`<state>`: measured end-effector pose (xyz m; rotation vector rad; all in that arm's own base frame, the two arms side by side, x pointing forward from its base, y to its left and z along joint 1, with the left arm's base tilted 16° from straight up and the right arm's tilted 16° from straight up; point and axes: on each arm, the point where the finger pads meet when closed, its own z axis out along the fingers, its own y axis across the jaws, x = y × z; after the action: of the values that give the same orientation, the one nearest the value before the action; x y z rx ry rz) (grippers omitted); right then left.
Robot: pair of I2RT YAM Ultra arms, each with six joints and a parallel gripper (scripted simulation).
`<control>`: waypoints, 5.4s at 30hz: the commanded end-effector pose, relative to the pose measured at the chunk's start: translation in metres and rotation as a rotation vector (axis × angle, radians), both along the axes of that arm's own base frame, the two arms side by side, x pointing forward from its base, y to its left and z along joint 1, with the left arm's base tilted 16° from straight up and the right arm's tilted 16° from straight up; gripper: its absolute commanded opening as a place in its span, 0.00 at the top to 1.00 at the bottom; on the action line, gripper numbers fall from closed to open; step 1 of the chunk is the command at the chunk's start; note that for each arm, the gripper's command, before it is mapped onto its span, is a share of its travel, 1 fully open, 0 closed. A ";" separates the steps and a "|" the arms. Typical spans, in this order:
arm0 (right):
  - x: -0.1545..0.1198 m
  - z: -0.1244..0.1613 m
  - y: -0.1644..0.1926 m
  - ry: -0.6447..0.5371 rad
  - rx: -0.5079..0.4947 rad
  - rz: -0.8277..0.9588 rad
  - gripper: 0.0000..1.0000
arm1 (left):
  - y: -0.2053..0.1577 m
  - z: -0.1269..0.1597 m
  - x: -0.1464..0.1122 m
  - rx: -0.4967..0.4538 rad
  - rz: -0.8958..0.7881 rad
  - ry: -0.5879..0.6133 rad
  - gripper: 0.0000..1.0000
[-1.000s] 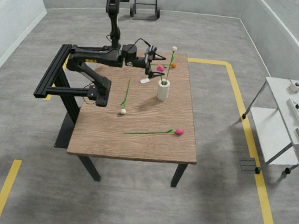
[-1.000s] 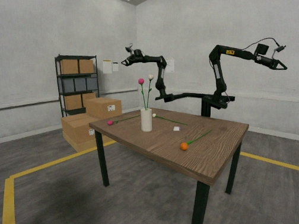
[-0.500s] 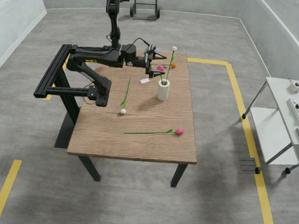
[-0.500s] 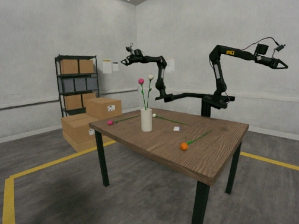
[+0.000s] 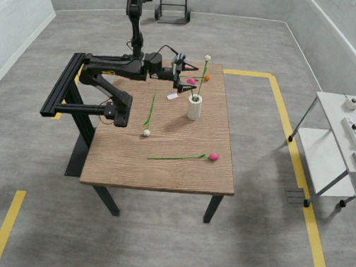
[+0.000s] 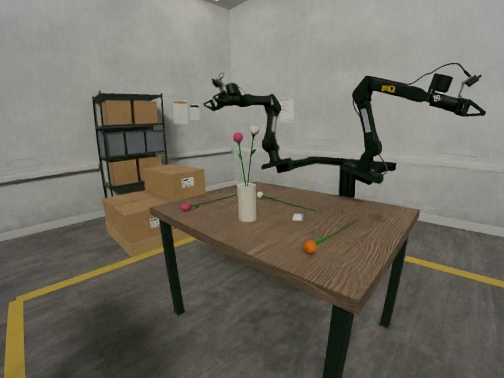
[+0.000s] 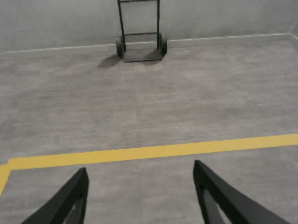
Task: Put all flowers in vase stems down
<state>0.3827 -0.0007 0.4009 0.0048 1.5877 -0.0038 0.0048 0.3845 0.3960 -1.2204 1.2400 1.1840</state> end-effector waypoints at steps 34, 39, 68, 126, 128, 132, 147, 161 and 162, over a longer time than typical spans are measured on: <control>0.004 -0.002 0.000 0.004 0.002 0.002 0.00 | -0.059 0.011 0.195 0.036 -0.535 -0.012 0.70; 0.004 -0.002 0.000 0.004 0.002 0.002 0.00 | -0.092 0.011 0.241 0.035 -0.685 -0.016 0.70; 0.004 -0.002 0.000 0.004 0.002 0.002 0.00 | -0.372 0.011 0.377 0.031 -1.522 -0.028 0.70; 0.004 -0.002 0.000 0.004 0.002 0.002 0.00 | -0.337 -0.405 0.362 -0.742 -1.201 1.024 0.70; 0.004 -0.002 0.000 0.004 0.002 0.002 0.00 | -0.336 -0.419 0.354 -0.768 -1.181 1.072 0.70; 0.004 -0.002 0.000 0.004 0.002 0.002 0.00 | -0.333 -0.445 0.335 -0.822 -1.140 1.167 0.70; 0.004 -0.002 0.000 0.004 0.002 0.002 0.00 | -0.328 -0.484 0.294 -0.917 -1.063 1.335 0.70; 0.004 -0.002 0.000 0.004 0.002 0.002 0.00 | -0.327 -0.489 0.290 -0.926 -1.062 1.343 0.70; 0.004 -0.002 0.000 0.004 0.002 0.002 0.00 | -0.327 -0.492 0.290 -0.929 -1.060 1.344 0.70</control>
<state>0.3827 -0.0007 0.4009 0.0048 1.5877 -0.0038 0.2989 0.0619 -0.0904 0.0547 3.0820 0.4226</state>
